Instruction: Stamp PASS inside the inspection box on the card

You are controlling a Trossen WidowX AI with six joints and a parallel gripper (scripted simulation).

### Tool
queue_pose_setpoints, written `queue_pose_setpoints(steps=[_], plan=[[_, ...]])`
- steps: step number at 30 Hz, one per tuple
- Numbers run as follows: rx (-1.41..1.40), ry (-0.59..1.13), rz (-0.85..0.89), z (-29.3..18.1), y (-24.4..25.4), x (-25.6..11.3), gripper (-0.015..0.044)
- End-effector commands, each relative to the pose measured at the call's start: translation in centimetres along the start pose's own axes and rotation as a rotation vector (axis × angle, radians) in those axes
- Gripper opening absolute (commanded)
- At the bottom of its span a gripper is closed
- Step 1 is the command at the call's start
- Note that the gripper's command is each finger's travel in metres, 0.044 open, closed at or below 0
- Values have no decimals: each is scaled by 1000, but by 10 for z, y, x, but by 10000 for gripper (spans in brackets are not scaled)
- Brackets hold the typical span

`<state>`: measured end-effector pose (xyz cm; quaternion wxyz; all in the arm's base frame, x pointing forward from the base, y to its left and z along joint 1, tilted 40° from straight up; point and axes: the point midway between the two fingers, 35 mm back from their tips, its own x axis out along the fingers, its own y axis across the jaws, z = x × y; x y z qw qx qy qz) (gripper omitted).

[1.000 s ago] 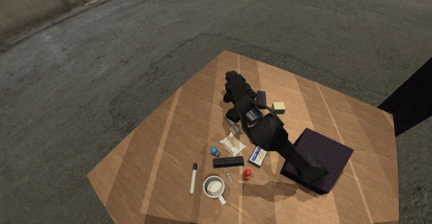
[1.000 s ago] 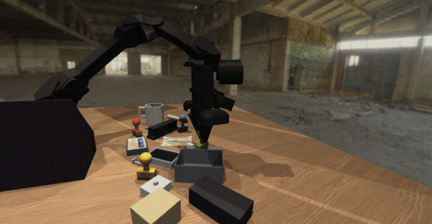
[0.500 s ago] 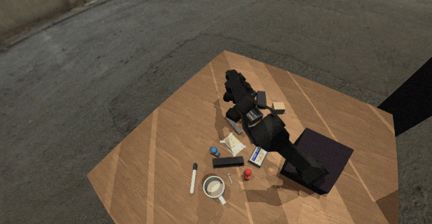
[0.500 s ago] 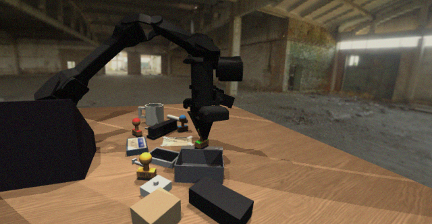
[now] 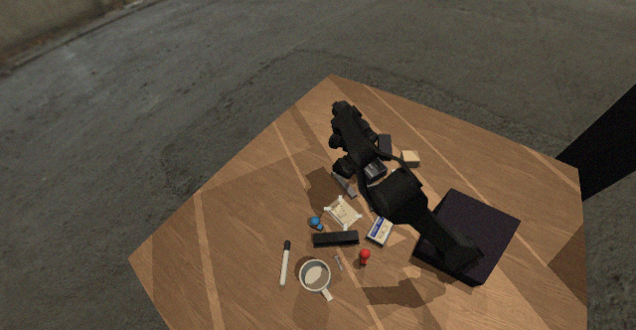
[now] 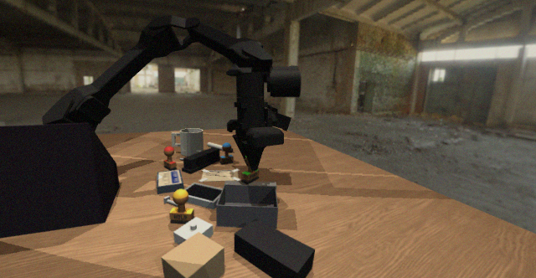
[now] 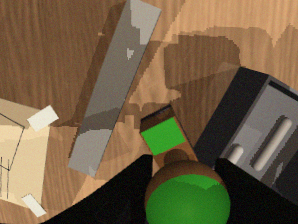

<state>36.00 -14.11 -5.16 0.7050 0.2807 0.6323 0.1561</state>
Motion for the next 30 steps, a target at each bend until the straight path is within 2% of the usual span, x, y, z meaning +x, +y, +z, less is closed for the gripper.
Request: queue_pose_setpoints(steps=[1, 30], plan=[[-5, -1, -7, 0, -1, -3, 0], [-4, -9, -23, -1, -1, -18, 0]])
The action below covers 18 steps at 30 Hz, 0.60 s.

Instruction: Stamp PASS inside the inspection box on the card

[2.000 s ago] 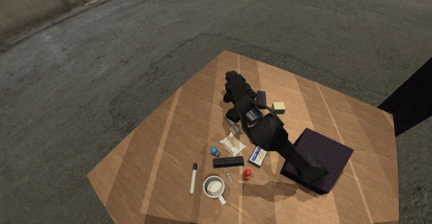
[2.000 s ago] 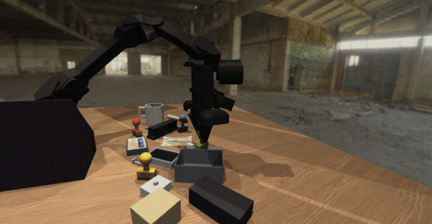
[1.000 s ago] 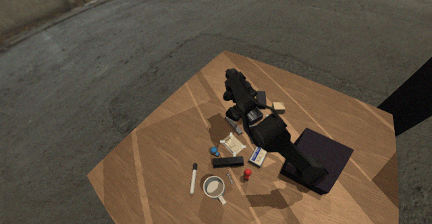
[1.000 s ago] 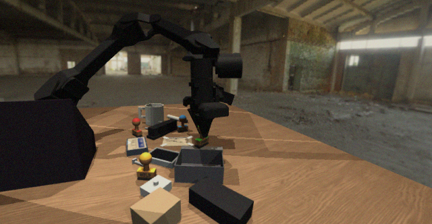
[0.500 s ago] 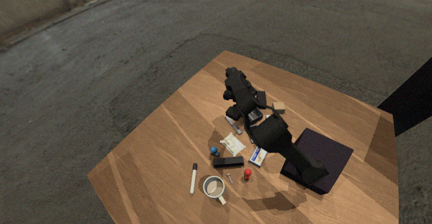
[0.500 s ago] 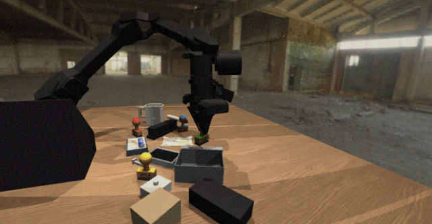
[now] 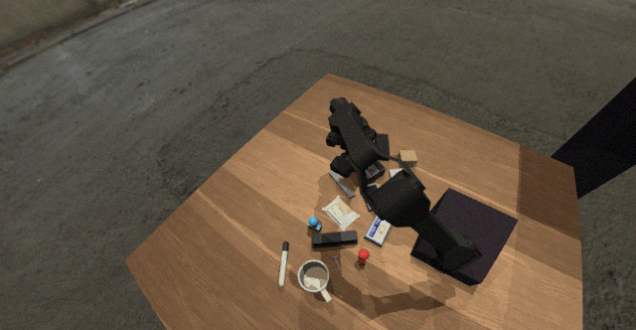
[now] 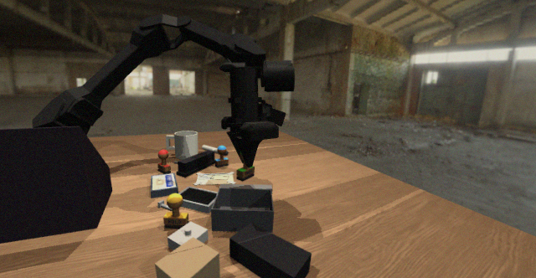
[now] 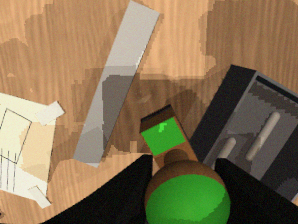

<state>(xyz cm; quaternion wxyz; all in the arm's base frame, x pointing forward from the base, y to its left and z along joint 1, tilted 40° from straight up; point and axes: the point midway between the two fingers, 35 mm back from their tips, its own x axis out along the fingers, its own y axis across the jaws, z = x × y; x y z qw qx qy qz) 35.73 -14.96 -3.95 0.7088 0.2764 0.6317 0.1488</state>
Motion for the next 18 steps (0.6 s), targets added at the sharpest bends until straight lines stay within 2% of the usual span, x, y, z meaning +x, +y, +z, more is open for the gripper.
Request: queue_pose_setpoints(steps=[1, 13, 18], plan=[[-5, -1, -7, 0, -1, -3, 0], [-5, -4, -13, -1, -1, -9, 0], [-4, -3, -13, -15, 3, -12, 0]])
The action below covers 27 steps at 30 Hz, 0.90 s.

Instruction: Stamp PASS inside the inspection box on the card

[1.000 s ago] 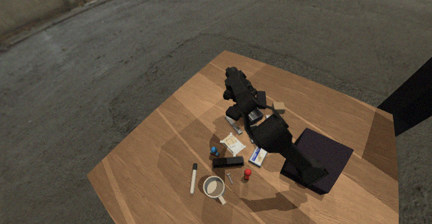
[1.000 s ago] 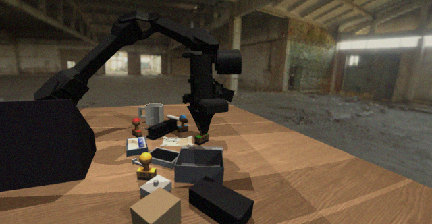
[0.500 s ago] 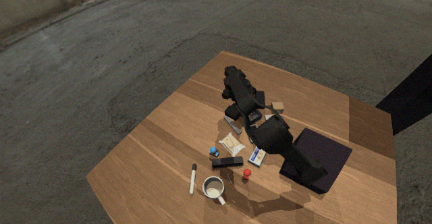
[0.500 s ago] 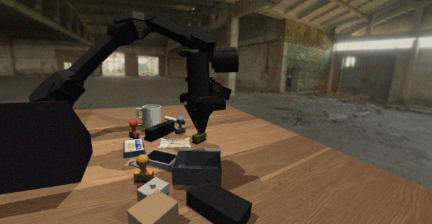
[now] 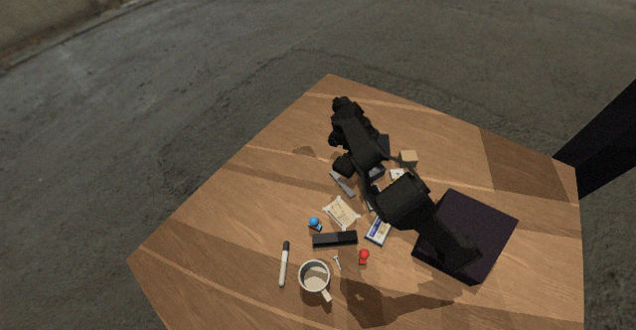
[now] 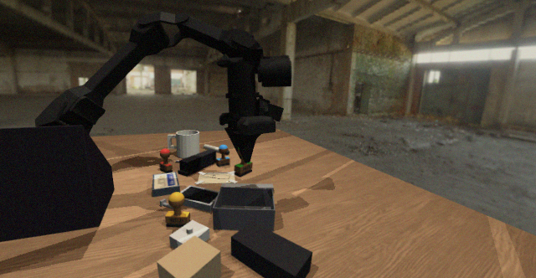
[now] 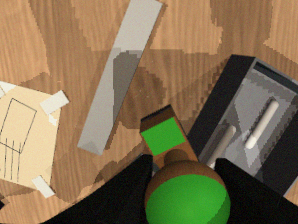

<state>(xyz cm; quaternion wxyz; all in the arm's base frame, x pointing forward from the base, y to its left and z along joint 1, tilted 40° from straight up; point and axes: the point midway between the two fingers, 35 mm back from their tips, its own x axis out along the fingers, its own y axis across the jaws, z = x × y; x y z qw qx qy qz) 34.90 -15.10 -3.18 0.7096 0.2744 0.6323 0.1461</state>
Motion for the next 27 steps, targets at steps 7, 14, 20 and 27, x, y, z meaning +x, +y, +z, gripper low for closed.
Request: queue_pose_setpoints(steps=[7, 14, 20, 27], plan=[[-3, -1, -7, -32, 7, -7, 0], [-2, 0, -7, -56, 14, -9, 0], [-1, 1, -7, -78, 20, -9, 0], [0, 2, -7, -95, 25, -9, 0]])
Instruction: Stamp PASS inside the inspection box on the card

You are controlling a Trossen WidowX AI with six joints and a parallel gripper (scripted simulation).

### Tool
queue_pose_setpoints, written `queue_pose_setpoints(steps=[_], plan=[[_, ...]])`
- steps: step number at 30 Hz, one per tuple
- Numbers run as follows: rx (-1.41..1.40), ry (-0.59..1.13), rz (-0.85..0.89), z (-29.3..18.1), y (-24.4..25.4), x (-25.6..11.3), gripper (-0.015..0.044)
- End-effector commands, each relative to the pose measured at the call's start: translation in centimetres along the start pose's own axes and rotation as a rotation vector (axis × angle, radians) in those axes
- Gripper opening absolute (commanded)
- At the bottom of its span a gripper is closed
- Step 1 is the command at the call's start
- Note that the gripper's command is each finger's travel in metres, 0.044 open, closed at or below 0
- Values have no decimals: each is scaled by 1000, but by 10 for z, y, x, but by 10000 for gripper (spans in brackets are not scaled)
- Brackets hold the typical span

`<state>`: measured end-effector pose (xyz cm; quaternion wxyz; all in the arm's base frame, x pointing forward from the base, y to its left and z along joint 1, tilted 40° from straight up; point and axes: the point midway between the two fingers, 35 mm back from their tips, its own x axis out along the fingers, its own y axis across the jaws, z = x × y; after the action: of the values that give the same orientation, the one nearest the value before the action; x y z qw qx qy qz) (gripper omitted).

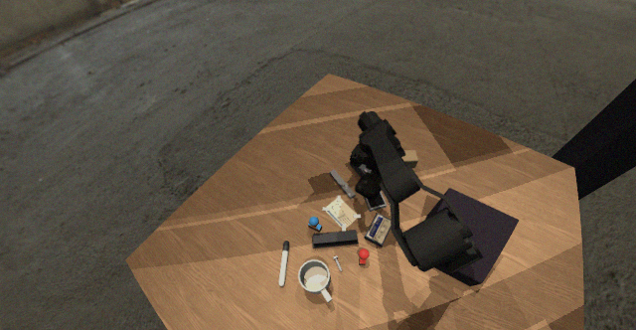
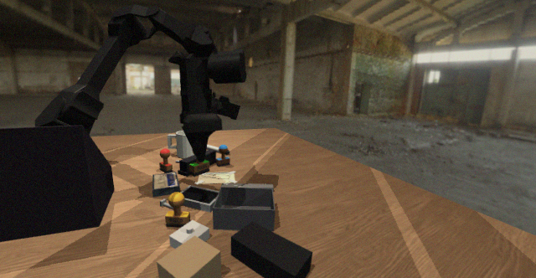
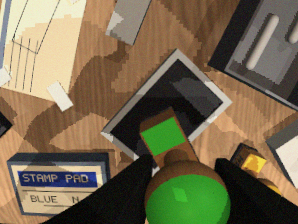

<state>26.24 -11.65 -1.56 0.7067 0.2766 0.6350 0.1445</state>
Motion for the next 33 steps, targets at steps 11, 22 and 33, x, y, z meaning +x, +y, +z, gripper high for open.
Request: queue_pose_setpoints(steps=[11, 22, 33], plan=[[-7, -4, -8, -4, 1, 6, 0], [-7, -5, -9, -4, 1, 13, 0], [-8, -6, -10, -4, 2, 20, 0]])
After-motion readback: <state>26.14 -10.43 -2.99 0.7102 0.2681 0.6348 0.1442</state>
